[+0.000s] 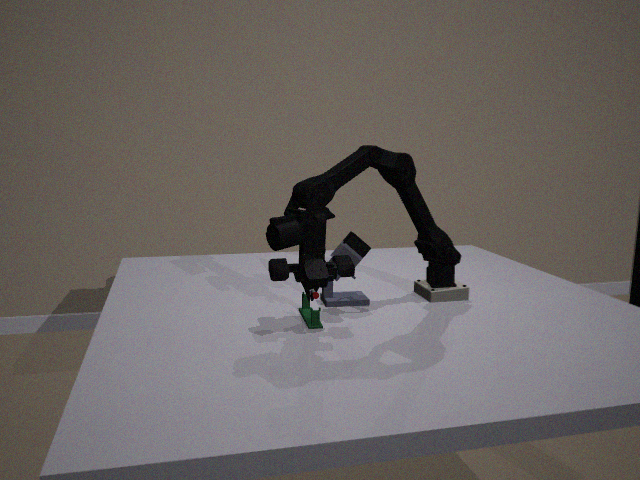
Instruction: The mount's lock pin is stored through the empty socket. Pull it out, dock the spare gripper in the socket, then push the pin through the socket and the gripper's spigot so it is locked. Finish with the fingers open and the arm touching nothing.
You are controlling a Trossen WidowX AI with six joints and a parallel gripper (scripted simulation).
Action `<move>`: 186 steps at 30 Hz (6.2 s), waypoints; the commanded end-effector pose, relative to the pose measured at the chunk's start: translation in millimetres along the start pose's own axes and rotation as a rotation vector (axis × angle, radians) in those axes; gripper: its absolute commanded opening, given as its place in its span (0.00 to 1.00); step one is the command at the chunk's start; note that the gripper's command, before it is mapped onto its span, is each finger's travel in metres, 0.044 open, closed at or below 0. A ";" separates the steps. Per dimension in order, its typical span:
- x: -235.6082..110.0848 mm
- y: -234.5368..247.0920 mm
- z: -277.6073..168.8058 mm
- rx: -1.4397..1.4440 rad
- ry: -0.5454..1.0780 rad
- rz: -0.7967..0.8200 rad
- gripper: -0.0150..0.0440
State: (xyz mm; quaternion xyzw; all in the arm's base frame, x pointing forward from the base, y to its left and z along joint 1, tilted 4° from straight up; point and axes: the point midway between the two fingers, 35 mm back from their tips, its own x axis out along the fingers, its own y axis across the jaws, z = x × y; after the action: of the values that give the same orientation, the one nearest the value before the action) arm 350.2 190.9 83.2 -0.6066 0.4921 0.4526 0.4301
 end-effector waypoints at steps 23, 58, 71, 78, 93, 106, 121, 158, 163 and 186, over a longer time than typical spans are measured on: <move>-31.7 1.0 -8.8 0.002 -0.004 -0.007 0.25; -47.6 82.6 -15.3 0.003 -0.014 0.002 0.25; -1.8 83.3 -3.2 0.003 -0.016 0.002 0.25; -5.1 82.0 -8.4 0.003 -0.018 0.003 0.25; -2.7 82.0 -19.7 0.001 -0.017 0.014 0.25; 0.5 82.6 -30.9 -0.003 -0.017 0.029 0.25; 4.2 82.5 -41.9 -0.006 -0.018 0.043 0.25; 13.4 82.1 -66.4 -0.009 -0.016 0.075 0.39; 13.4 82.1 -66.4 -0.009 -0.016 0.075 0.59; -31.0 86.5 -47.5 -0.020 -0.006 0.089 0.59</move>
State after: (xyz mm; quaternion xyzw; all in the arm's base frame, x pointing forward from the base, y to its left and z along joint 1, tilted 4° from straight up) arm 268.4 134.4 111.6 -0.5876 0.5131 0.4776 0.4042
